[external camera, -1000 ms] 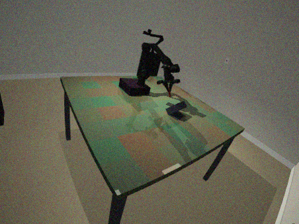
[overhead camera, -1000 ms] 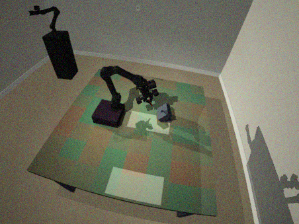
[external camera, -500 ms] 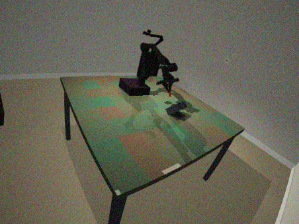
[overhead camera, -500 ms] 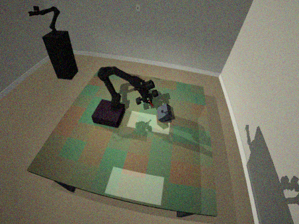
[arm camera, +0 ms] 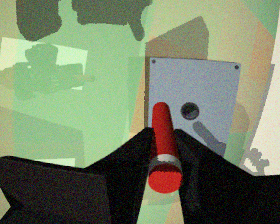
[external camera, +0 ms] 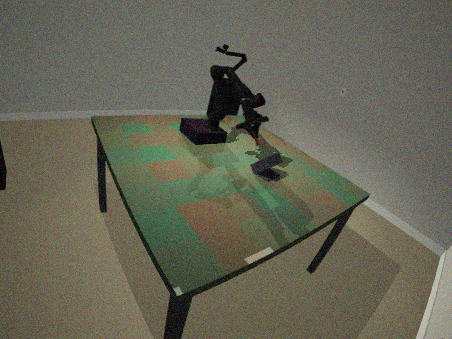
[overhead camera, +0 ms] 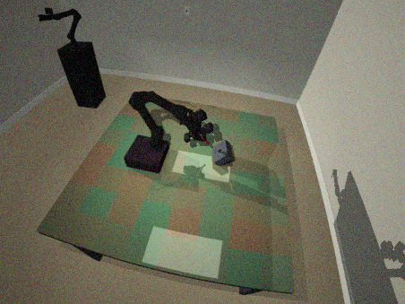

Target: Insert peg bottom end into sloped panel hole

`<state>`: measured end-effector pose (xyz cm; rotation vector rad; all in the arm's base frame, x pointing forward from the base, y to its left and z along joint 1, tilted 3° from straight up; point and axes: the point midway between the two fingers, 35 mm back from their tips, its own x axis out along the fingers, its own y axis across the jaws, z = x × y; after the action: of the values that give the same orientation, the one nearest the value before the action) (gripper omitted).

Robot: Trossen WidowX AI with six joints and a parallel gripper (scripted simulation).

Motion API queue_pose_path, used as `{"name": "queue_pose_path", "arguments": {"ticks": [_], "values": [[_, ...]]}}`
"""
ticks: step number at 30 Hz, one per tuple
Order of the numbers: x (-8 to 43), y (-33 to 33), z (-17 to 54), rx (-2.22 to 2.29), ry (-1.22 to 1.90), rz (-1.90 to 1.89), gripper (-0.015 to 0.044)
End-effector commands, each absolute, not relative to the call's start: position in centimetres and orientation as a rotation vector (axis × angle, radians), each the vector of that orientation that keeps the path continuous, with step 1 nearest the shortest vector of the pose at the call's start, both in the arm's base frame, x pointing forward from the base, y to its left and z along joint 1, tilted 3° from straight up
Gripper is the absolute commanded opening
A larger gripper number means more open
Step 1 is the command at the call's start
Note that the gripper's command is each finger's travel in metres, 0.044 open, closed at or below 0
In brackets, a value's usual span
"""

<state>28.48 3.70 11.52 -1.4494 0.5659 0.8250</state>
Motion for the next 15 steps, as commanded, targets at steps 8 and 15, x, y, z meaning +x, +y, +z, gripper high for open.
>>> {"name": "queue_pose_path", "arguments": {"ticks": [8,15], "values": [[28.53,3.16,11.77,-1.396,0.544,0.744,0.0000],[29.24,3.05,11.48,-1.380,0.537,0.717,0.0000]]}}
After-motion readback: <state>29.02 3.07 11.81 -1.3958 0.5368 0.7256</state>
